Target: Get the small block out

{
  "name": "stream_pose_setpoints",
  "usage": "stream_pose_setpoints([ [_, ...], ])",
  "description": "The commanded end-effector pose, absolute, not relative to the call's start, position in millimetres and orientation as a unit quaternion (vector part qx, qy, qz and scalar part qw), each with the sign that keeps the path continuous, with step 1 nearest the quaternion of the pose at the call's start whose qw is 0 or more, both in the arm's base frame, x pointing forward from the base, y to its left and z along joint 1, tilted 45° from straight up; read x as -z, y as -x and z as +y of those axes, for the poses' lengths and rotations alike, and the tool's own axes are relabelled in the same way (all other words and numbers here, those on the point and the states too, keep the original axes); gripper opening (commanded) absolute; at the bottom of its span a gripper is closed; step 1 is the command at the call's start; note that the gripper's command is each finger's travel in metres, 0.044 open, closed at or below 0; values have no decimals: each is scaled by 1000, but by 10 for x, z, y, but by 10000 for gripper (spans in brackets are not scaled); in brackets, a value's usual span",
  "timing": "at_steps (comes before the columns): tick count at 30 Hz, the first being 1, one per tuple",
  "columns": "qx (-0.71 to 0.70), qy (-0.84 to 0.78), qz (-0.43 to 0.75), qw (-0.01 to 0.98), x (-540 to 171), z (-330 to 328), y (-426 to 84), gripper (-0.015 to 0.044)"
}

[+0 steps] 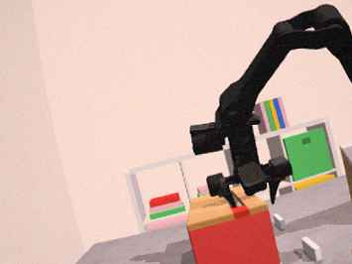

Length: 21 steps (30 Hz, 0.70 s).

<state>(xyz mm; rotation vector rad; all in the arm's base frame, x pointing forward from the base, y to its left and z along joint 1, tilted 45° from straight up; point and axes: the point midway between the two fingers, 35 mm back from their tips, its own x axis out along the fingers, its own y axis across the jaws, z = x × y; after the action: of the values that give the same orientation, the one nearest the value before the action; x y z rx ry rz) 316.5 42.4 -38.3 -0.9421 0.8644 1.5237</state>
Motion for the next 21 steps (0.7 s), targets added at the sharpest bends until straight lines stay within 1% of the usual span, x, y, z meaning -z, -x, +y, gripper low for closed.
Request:
stream_pose_setpoints([
  [1, -643, 395, 367, 544, 402, 407, -3151, 400],
  [21, -642, 395, 368, 544, 543, 262, -3165, 400],
])
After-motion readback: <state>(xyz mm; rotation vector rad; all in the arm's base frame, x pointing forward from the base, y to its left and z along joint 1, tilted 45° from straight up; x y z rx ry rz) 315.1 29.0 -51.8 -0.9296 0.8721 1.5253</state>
